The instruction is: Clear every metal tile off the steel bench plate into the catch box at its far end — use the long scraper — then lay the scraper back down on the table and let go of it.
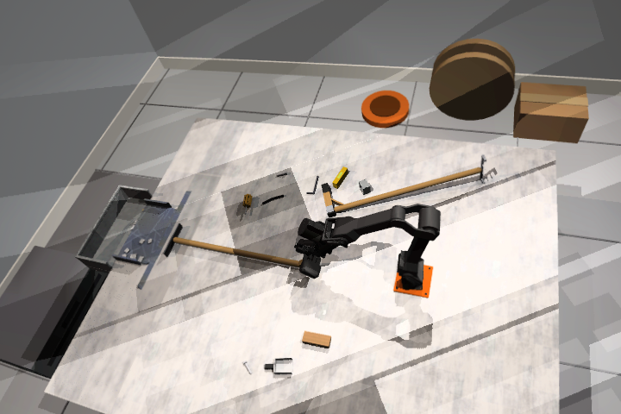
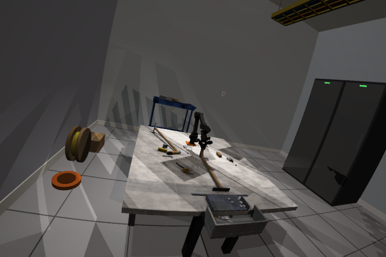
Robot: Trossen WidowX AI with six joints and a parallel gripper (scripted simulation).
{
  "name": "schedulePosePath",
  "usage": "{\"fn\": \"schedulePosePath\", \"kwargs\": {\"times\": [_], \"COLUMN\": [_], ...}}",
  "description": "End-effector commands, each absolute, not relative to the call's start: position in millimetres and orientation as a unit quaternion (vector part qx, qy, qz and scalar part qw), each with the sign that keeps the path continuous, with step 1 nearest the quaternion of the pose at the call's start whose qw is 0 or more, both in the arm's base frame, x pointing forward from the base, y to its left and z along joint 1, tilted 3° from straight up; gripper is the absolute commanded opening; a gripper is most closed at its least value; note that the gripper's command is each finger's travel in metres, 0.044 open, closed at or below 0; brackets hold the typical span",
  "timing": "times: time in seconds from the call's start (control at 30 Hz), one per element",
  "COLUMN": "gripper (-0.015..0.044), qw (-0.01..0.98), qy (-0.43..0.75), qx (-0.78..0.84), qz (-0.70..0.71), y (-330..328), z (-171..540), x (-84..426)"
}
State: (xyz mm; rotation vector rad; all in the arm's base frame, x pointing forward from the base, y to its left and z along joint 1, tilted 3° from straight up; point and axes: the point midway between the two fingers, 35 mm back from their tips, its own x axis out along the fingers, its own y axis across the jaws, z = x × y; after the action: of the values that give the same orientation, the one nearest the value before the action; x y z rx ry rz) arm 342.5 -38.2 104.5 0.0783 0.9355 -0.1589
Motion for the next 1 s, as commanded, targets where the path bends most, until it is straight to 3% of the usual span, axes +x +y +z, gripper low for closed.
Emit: {"fn": "schedulePosePath", "kwargs": {"times": [0.0,0.97], "gripper": [0.0000,0.0000], "qw": [0.891,0.891], "qy": [0.447,0.446], "qx": [0.037,0.037], "qz": [-0.075,-0.072], "y": [-32.3,-20.3], "z": [106.3,108.7], "x": [343.0,364.0]}}
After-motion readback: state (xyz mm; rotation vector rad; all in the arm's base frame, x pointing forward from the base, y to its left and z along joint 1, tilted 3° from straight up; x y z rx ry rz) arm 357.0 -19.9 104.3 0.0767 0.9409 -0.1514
